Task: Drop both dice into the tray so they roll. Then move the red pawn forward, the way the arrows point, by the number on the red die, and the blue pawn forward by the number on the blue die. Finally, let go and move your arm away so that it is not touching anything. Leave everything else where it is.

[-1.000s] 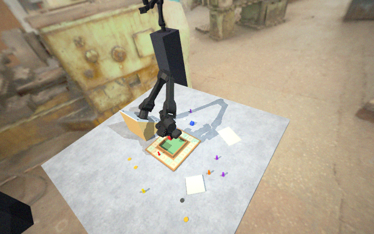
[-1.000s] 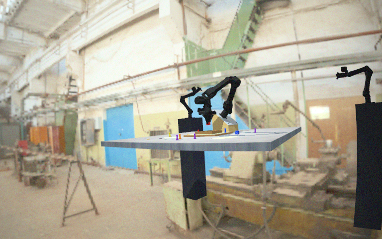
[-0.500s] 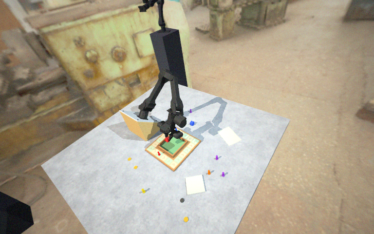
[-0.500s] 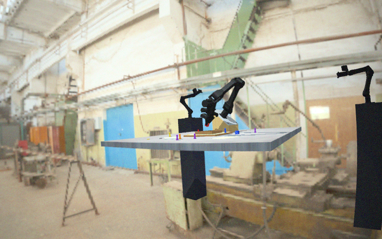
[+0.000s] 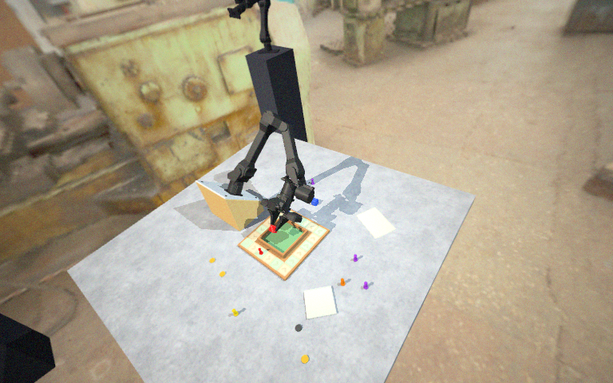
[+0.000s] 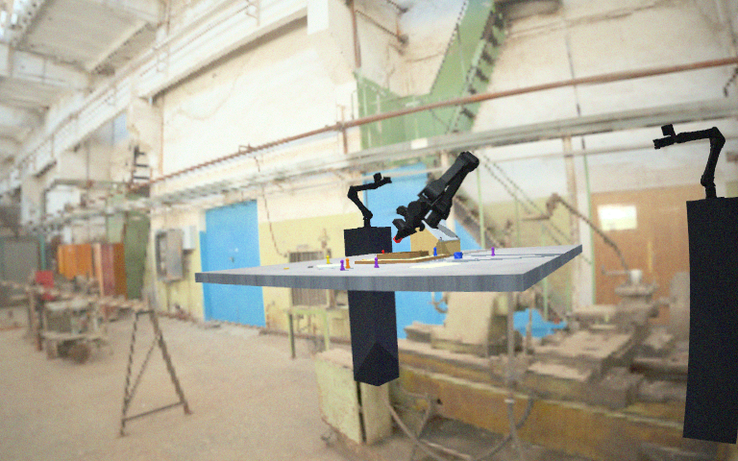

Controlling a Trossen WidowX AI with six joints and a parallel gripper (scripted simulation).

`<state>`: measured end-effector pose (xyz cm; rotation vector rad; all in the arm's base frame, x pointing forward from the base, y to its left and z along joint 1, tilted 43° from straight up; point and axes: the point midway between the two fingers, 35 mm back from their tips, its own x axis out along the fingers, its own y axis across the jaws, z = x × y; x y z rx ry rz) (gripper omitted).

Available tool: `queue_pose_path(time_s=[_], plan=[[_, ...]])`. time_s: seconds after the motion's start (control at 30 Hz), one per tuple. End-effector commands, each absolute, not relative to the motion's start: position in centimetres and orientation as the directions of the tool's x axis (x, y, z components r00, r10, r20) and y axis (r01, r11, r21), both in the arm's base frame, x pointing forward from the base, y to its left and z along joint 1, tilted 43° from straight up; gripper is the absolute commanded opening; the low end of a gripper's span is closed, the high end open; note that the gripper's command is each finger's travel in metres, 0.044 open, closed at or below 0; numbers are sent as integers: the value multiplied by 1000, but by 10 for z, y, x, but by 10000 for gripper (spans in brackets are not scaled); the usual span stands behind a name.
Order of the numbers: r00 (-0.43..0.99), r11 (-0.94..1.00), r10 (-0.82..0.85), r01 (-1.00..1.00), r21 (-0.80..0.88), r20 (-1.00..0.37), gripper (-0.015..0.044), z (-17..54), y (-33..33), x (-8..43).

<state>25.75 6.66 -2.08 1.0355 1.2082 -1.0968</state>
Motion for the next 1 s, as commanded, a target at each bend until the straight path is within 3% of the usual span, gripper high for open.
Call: queue_pose_path(time_s=[0.0, 0.1, 0.8, 0.97], plan=[[51, 166, -102, 986, 33, -993, 0, -1, 63, 263], [52, 166, -102, 986, 34, -993, 0, 29, 61, 268], [49, 163, -97, 986, 33, -994, 0, 26, 61, 265], [49, 163, -97, 986, 33, -994, 131, 26, 61, 265]])
